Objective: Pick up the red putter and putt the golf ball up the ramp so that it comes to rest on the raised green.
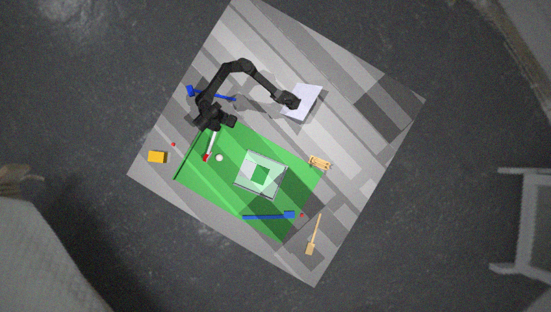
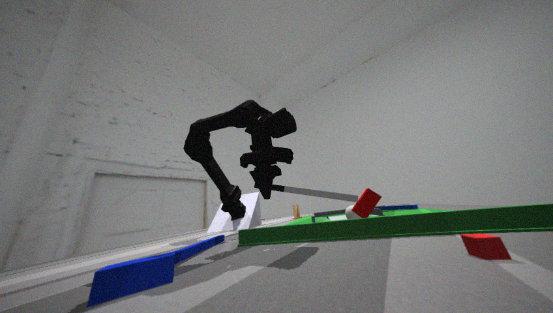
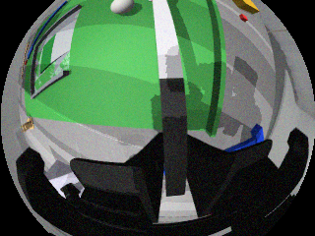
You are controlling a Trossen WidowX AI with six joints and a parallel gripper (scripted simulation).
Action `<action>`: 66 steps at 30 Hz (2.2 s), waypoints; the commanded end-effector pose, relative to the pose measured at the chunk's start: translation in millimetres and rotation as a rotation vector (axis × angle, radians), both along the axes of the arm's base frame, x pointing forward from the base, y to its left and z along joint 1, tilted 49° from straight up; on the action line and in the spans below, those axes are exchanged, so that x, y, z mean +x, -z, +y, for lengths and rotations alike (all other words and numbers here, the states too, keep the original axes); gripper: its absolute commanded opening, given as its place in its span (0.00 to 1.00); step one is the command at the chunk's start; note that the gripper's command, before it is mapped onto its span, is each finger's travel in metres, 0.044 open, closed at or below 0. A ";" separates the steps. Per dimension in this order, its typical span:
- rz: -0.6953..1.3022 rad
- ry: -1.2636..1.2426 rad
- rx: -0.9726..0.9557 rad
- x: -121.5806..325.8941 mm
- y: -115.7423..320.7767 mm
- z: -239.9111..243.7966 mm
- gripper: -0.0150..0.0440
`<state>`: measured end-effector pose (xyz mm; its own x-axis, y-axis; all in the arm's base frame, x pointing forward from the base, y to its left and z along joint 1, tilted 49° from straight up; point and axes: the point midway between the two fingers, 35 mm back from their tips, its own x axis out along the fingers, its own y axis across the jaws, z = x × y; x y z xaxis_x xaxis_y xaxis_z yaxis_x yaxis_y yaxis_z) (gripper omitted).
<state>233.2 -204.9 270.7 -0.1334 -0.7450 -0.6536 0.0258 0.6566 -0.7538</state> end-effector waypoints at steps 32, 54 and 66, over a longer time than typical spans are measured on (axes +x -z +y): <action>-0.008 -0.006 -0.002 -3.3 -14.9 -28.7 0.25; -0.003 -0.013 0.008 0.3 87.5 65.8 0.25; 0.002 -0.082 0.015 5.6 52.2 106.3 0.25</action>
<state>236.5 -109.8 208.4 -0.0929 -0.7443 -0.6614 -0.0252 0.6658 -0.7457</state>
